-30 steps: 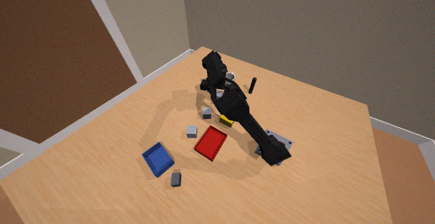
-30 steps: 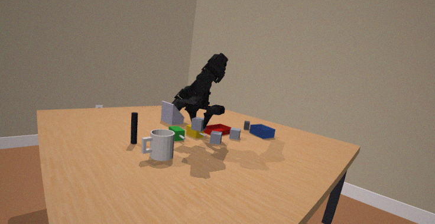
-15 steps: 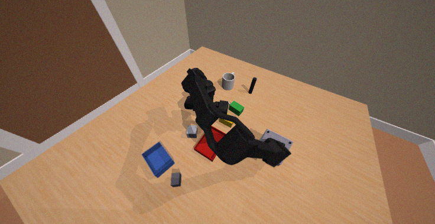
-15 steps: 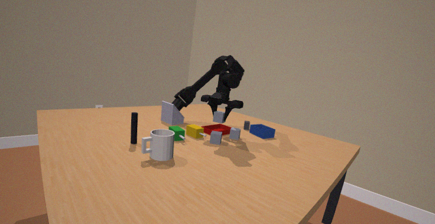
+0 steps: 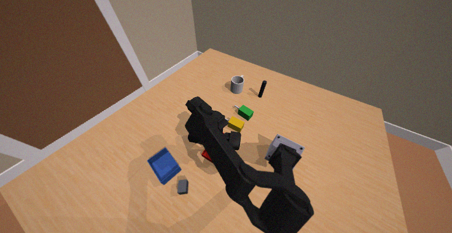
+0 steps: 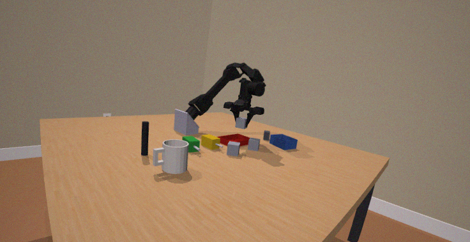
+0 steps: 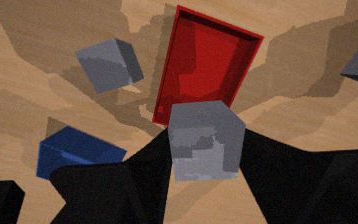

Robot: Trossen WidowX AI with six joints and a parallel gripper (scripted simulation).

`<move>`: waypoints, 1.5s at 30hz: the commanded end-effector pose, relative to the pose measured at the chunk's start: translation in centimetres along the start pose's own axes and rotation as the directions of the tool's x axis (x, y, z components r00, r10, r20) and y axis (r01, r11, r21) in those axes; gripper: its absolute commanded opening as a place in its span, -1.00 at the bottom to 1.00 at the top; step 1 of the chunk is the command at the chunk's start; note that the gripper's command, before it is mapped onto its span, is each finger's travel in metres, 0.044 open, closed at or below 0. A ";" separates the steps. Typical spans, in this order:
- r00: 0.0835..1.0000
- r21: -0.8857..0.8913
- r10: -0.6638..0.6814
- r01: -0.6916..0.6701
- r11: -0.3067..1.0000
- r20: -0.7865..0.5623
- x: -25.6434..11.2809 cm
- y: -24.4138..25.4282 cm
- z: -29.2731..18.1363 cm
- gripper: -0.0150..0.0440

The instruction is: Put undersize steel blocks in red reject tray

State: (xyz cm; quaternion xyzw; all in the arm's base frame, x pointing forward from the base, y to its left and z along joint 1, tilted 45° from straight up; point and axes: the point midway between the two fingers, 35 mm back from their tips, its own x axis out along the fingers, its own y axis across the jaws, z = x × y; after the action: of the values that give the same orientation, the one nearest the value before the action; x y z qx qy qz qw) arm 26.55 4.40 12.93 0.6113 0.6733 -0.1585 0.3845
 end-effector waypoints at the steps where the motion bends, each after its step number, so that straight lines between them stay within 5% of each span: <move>1: 1.000 0.010 0.020 -0.020 1.000 0.008 -0.2 -0.2 -0.3 -0.49; 30: 1.000 0.009 0.021 -0.021 1.000 0.006 4.5 -0.1 -0.4 -0.49; 45: 1.000 0.007 0.011 -0.011 1.000 0.007 2.0 -0.2 -0.3 0.84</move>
State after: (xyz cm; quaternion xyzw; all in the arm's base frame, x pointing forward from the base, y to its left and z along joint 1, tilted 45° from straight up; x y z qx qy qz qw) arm 26.16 7.44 10.37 0.6117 0.6732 -0.1615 0.3828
